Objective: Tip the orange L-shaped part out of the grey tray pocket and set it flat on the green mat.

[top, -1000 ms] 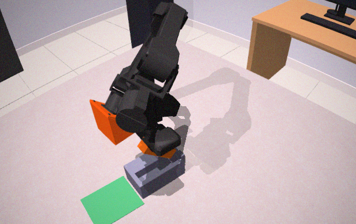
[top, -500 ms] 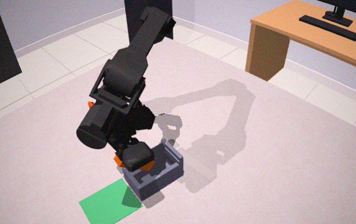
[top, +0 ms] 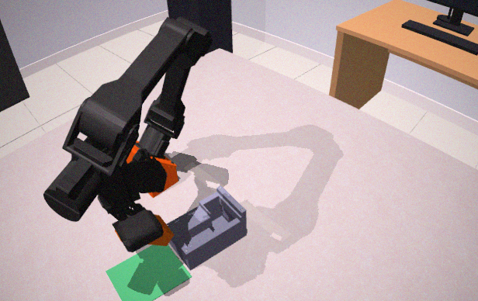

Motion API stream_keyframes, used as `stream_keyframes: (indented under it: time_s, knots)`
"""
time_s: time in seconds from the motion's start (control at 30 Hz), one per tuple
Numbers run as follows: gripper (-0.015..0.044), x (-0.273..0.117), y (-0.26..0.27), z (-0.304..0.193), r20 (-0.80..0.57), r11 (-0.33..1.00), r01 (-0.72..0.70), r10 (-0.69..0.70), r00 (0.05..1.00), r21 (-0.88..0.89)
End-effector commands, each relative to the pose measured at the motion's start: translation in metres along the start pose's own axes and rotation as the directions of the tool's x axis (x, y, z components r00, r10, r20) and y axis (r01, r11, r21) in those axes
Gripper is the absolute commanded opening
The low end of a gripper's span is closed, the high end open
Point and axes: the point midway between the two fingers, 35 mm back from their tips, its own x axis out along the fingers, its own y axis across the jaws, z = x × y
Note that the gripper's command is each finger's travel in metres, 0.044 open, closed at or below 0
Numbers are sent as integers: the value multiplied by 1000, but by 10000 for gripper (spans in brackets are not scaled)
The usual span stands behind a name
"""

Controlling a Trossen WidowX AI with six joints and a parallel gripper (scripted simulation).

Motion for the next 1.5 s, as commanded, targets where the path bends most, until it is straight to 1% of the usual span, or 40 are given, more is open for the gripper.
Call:
stream_keyframes:
  time_s: [0.0,0.33,1.47]
  knots:
    - [0,-1,3,-22,-6,1000,-2,2,1000,-4]
    - [0,3,3,-28,-6,1000,-2,2,1000,-4]
    - [0,56,3,-29,-5,1000,-2,2,1000,-5]
